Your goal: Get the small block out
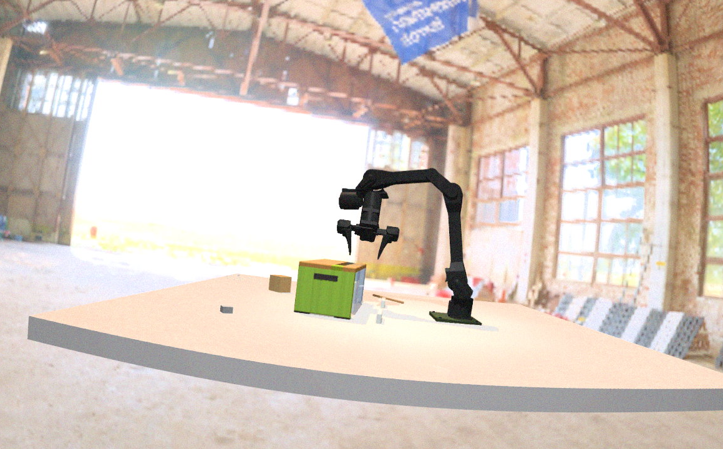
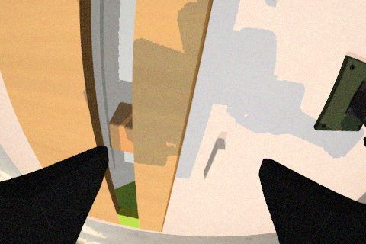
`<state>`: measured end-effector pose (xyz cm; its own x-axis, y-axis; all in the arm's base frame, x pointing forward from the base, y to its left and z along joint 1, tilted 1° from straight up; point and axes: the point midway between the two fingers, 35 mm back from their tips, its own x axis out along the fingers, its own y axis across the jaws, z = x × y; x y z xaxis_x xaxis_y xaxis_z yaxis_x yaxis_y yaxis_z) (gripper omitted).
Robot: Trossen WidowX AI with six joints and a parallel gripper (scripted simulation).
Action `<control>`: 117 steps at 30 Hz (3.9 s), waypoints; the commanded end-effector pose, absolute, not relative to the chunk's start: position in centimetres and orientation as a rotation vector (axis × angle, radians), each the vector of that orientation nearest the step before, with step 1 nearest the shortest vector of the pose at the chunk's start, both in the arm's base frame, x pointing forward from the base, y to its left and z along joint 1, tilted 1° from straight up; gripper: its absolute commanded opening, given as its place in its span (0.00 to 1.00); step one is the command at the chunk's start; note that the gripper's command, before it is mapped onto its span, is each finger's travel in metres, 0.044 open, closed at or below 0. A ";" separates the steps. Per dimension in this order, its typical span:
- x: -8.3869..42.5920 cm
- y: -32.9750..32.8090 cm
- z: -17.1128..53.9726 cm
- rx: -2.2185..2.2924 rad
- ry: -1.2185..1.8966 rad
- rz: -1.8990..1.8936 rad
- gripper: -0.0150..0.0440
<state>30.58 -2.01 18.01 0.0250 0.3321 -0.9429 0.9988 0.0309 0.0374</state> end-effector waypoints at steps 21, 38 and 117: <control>30.8 -1.5 16.0 1.489 1.440 -1.036 0.93; 30.8 -1.0 13.3 1.489 1.440 -1.036 0.93; 31.1 12.8 11.4 1.490 1.445 -1.026 0.93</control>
